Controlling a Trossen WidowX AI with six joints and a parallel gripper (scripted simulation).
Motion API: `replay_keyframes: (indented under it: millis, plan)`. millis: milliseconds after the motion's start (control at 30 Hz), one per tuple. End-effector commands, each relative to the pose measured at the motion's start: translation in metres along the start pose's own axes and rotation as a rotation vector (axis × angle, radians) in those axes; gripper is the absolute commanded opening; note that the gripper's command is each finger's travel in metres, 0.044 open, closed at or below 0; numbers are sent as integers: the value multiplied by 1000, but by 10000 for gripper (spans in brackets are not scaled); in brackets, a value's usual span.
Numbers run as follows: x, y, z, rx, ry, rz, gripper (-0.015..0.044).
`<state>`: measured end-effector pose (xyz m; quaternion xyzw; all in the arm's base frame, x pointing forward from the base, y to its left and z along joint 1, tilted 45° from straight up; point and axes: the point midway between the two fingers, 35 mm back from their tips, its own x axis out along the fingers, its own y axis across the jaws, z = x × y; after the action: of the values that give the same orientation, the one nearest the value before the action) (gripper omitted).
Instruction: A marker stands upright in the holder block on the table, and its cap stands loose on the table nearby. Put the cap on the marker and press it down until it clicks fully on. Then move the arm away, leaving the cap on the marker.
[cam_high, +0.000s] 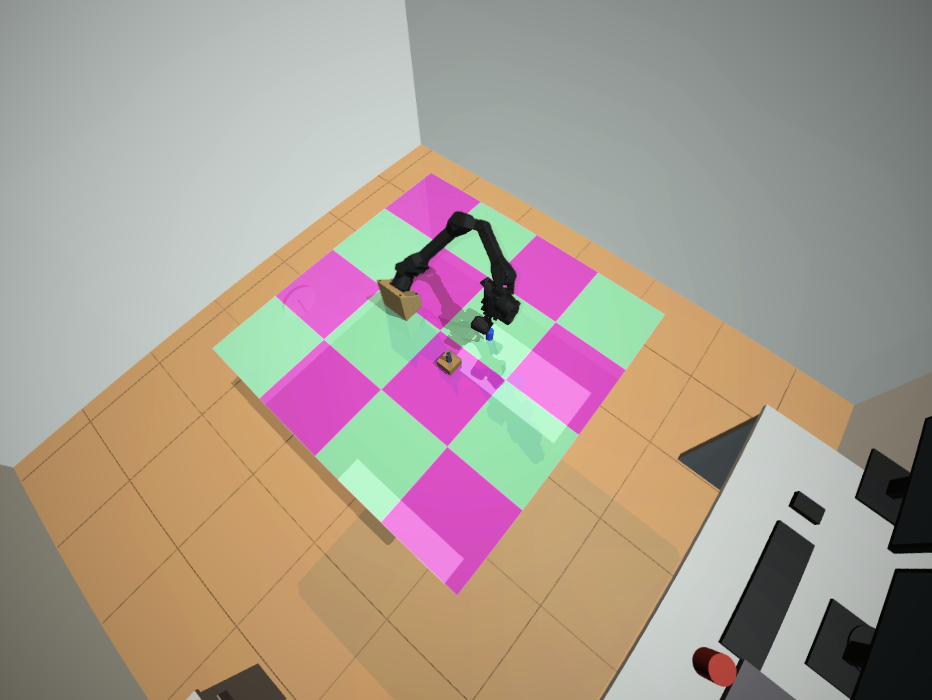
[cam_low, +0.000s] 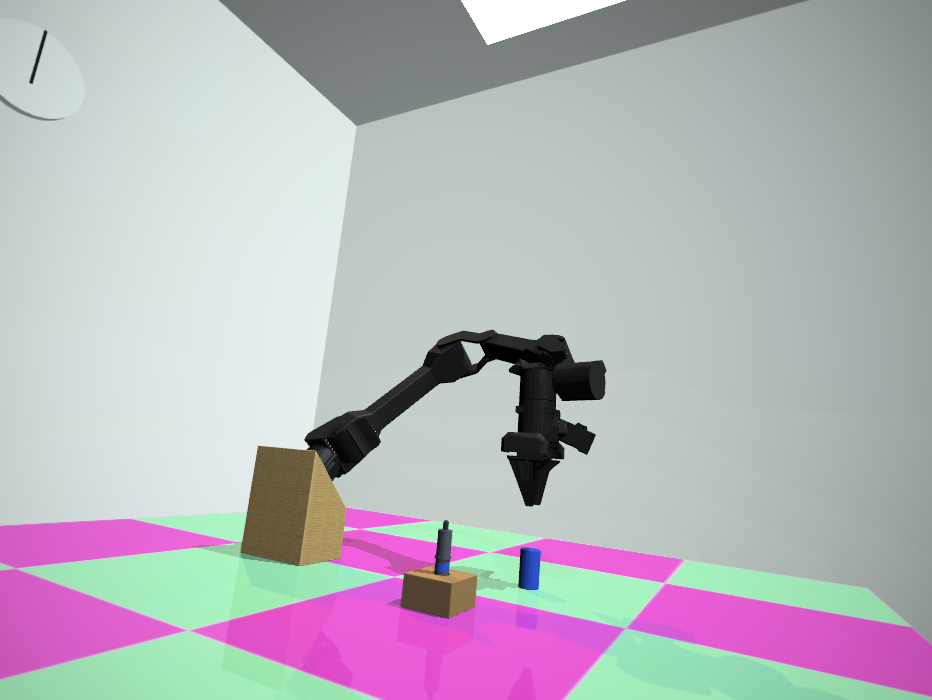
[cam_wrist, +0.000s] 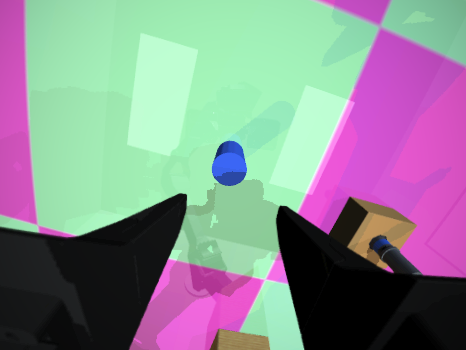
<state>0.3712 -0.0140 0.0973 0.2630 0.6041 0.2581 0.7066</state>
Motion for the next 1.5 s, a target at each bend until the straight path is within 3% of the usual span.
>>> replay_keyframes:
  millis: [0, 1467]
  plan:
    - [28, 4, -3, 10, 17, 13, 252]
    - [98, 5, -2, 10, 16, 16, 252]
